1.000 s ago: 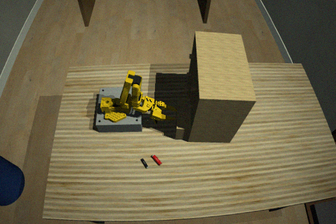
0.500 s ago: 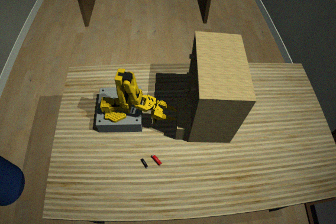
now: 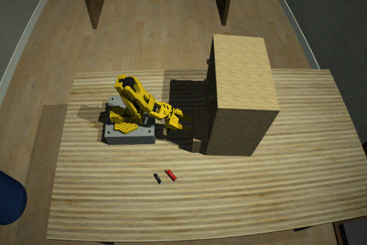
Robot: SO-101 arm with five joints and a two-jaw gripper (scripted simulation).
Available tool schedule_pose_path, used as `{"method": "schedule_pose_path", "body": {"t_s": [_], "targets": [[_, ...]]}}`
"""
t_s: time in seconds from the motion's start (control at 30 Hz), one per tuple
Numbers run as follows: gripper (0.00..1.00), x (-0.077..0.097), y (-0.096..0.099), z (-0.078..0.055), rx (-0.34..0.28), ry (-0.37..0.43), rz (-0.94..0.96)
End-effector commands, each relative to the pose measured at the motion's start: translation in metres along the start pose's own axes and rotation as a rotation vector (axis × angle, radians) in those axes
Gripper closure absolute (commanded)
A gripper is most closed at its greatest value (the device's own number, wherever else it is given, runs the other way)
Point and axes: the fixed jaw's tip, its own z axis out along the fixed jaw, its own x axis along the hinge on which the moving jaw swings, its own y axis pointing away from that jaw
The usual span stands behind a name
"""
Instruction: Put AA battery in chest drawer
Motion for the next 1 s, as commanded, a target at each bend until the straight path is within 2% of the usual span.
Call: {"method": "schedule_pose_path", "body": {"t_s": [0.0, 0.73, 0.97], "targets": [[0.79, 0.006, 0.001, -0.002, -0.004, -0.02, -0.009], [0.79, 0.003, 0.0, -0.022, -0.001, -0.159, -0.027], [0.79, 0.0, 0.0, -0.033, 0.001, -0.213, -0.034]]}}
